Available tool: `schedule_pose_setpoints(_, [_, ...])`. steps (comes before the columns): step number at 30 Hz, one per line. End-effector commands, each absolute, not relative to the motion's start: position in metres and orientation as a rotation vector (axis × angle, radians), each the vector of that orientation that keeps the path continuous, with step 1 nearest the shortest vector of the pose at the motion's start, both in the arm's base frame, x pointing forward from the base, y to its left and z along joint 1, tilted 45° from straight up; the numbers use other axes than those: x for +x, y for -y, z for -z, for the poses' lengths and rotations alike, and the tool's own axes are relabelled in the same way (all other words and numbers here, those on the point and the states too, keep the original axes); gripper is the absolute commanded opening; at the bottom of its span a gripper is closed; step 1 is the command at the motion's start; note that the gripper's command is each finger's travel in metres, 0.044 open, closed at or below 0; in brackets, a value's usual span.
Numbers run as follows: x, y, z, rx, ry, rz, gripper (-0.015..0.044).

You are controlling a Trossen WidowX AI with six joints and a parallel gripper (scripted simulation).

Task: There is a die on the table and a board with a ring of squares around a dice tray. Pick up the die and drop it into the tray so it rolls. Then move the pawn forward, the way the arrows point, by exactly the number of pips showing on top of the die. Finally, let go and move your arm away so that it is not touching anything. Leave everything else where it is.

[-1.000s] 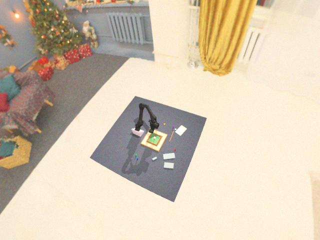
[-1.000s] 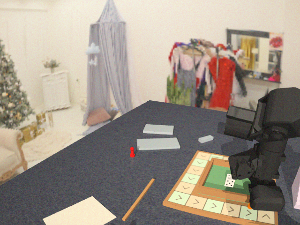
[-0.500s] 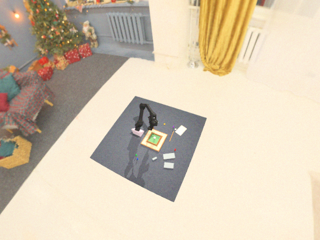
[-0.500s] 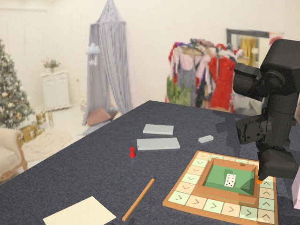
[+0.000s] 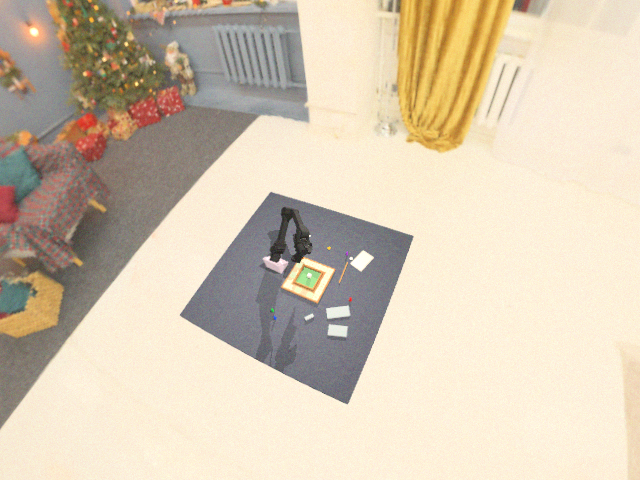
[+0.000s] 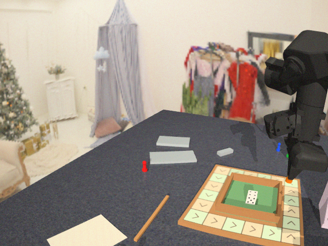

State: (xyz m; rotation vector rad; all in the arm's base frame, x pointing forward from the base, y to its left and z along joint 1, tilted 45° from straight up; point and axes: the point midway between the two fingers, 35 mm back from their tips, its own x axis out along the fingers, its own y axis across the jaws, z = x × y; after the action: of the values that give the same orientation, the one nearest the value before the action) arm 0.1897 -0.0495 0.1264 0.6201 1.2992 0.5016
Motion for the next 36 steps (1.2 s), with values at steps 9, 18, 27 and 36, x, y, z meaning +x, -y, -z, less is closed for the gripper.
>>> schedule_pose_setpoints(9, [0.164, 0.067, -0.041, 0.599, -1.313, -0.543, 0.0])
schedule_pose_setpoints(18, [0.15, 0.066, -0.011, 0.588, -1.311, -0.562, 0.0])
schedule_pose_setpoints(27, [0.155, 0.044, 0.011, 0.589, -1.31, -0.562, 0.0])
schedule_pose_setpoints(36, [0.156, 0.04, 0.016, 0.589, -1.31, -0.563, 0.0])
